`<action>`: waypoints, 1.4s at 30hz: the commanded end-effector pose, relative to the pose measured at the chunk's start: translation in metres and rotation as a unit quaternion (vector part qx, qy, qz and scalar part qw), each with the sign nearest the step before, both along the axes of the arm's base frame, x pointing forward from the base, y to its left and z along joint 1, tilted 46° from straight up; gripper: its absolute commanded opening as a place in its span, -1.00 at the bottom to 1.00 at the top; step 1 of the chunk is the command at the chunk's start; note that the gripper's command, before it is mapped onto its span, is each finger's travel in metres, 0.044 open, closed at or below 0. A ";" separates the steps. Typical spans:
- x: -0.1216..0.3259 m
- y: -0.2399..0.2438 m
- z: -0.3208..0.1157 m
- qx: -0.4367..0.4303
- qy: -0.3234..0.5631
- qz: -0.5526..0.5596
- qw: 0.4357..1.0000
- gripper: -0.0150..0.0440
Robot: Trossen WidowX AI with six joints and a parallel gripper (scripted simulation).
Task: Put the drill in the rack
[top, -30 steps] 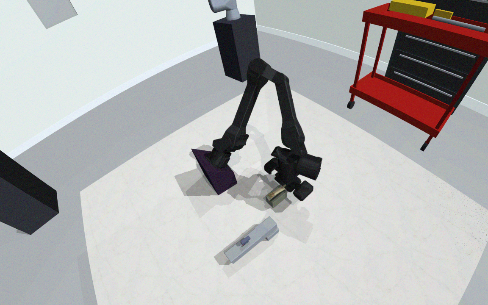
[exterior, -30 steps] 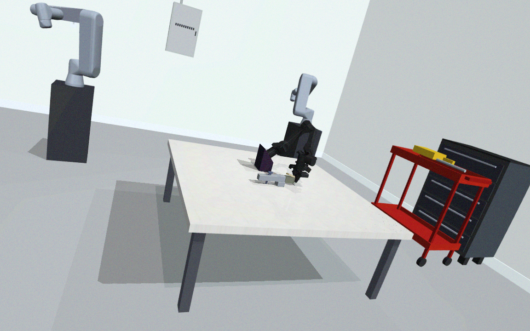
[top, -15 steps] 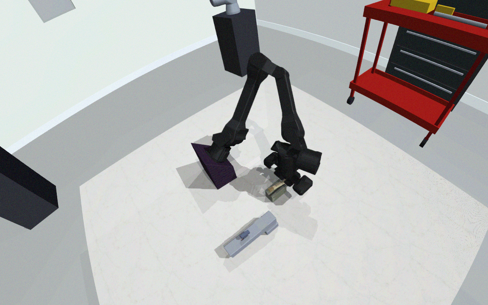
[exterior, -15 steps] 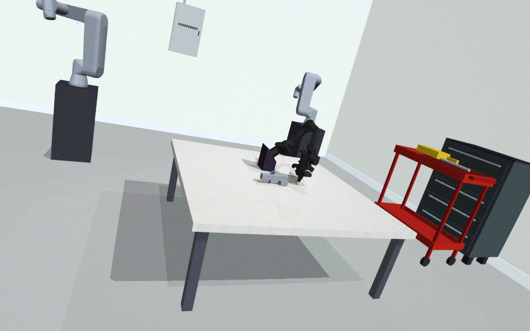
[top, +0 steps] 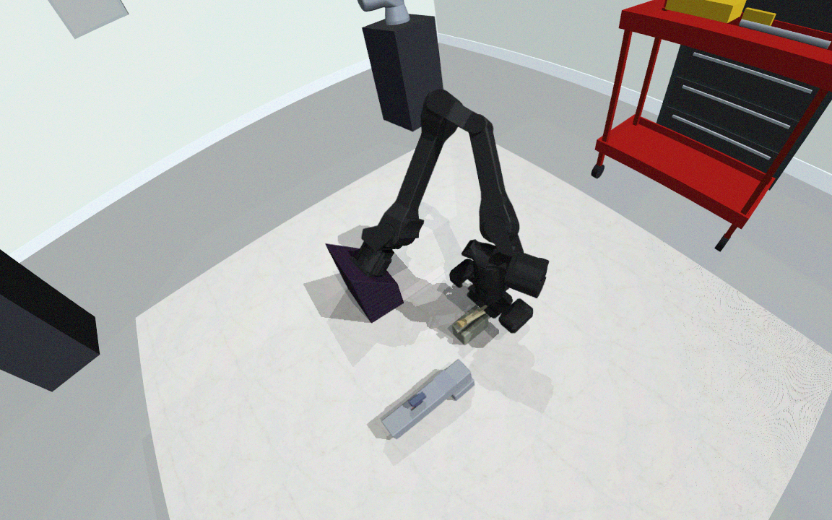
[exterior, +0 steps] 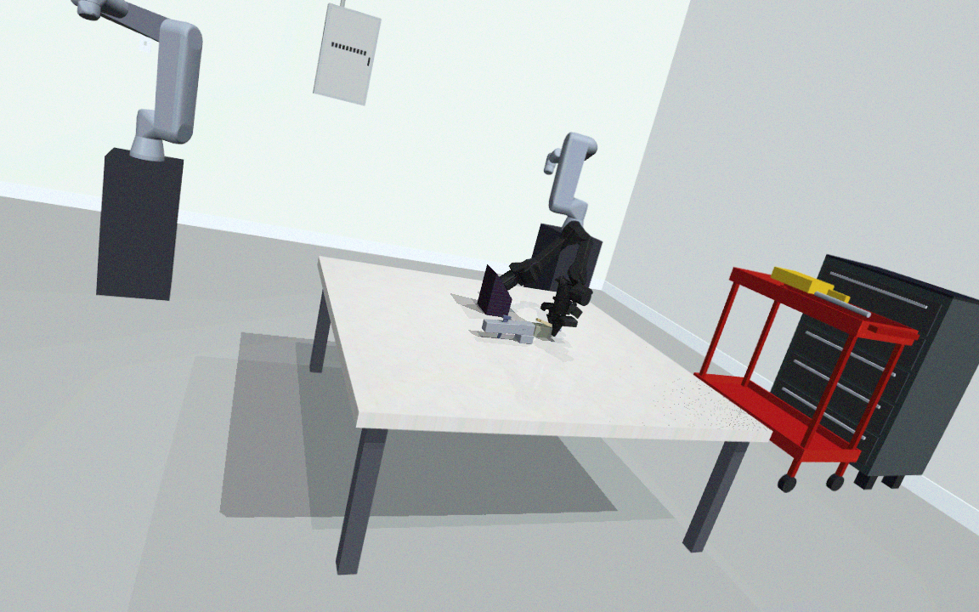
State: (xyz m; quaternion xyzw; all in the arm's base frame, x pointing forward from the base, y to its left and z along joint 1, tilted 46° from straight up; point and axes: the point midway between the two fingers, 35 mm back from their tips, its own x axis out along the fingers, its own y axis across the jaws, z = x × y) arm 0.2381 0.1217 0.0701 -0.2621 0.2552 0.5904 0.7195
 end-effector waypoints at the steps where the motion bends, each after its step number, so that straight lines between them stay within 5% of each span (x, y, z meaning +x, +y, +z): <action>1: -0.002 -0.005 -0.006 -0.013 0.008 -0.006 1.000 -0.49; 30: -0.002 -0.005 -0.006 -0.013 0.008 -0.006 1.000 -0.49; 42: 0.000 0.000 0.000 0.000 0.000 0.000 1.000 0.58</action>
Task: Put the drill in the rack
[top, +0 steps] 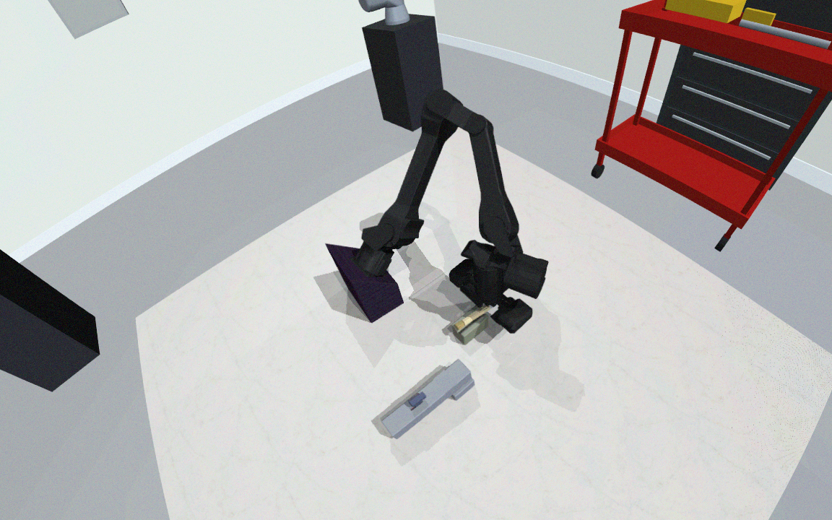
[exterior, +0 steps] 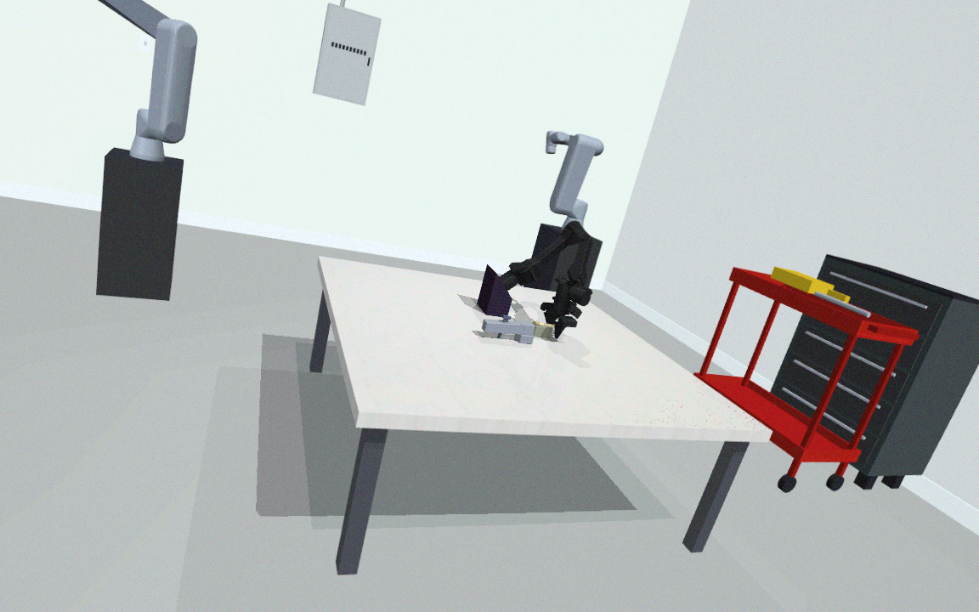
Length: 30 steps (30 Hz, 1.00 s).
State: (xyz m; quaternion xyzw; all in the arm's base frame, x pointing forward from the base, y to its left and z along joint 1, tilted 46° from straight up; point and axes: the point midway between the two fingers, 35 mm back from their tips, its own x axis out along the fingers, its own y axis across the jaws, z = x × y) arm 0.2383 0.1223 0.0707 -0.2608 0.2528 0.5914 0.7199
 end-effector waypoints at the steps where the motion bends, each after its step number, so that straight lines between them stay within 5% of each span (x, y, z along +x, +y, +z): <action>1: 0.000 -0.001 -0.001 -0.003 0.001 -0.001 1.000 0.67; 5: 0.000 -0.002 0.000 -0.004 0.001 -0.001 1.000 1.00; 22: -0.013 -0.055 0.054 -0.017 0.009 -0.007 1.000 1.00; 30: 0.000 -0.039 0.068 -0.057 -0.046 0.015 0.997 1.00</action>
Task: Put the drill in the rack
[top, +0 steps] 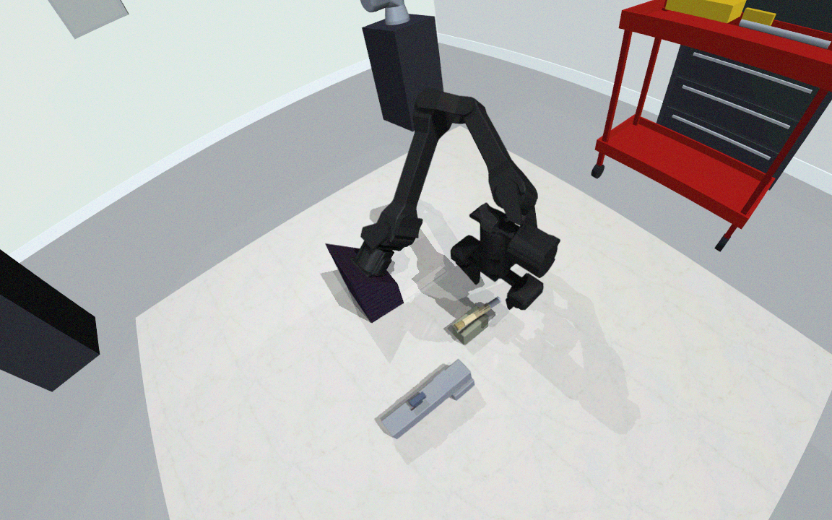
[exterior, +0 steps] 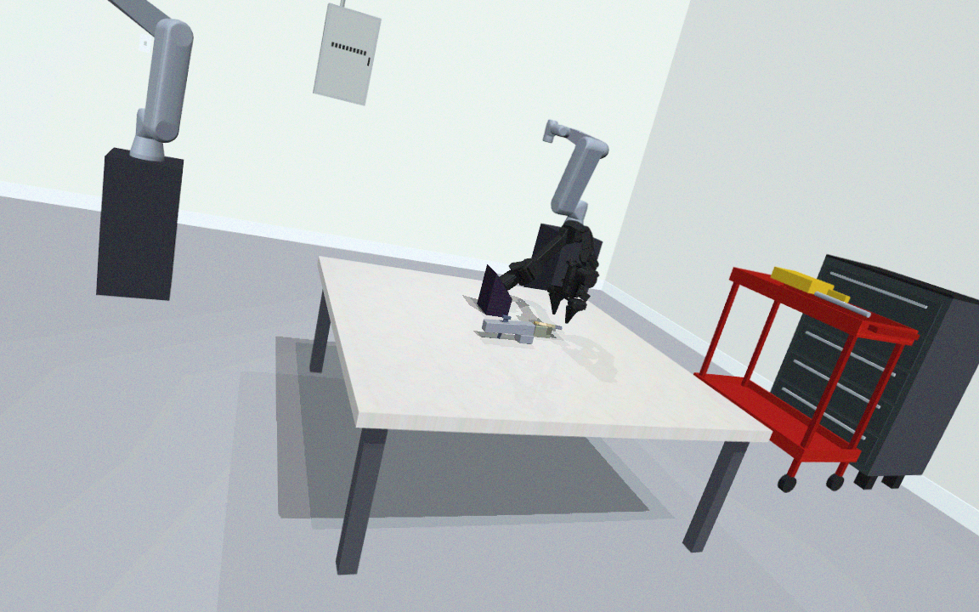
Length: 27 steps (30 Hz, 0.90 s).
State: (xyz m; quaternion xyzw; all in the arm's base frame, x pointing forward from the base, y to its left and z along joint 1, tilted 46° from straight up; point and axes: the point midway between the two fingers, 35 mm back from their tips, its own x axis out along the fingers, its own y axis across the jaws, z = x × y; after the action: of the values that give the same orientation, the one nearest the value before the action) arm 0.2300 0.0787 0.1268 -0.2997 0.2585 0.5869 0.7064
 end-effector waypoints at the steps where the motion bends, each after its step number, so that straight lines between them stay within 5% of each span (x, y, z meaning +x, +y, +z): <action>1: 0.010 0.004 0.014 -0.030 -0.034 -0.001 0.999 1.00; 6: 0.023 0.007 0.035 -0.082 -0.068 -0.041 0.993 1.00; 14: 0.044 0.015 0.127 -0.106 -0.195 -0.210 0.952 1.00; 27: -0.011 -0.008 0.321 0.193 -0.320 -0.485 0.791 1.00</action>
State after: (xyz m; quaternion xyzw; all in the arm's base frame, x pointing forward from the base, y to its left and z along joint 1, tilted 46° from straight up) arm 0.2388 0.0851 0.4100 -0.2428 0.0610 0.1149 0.9613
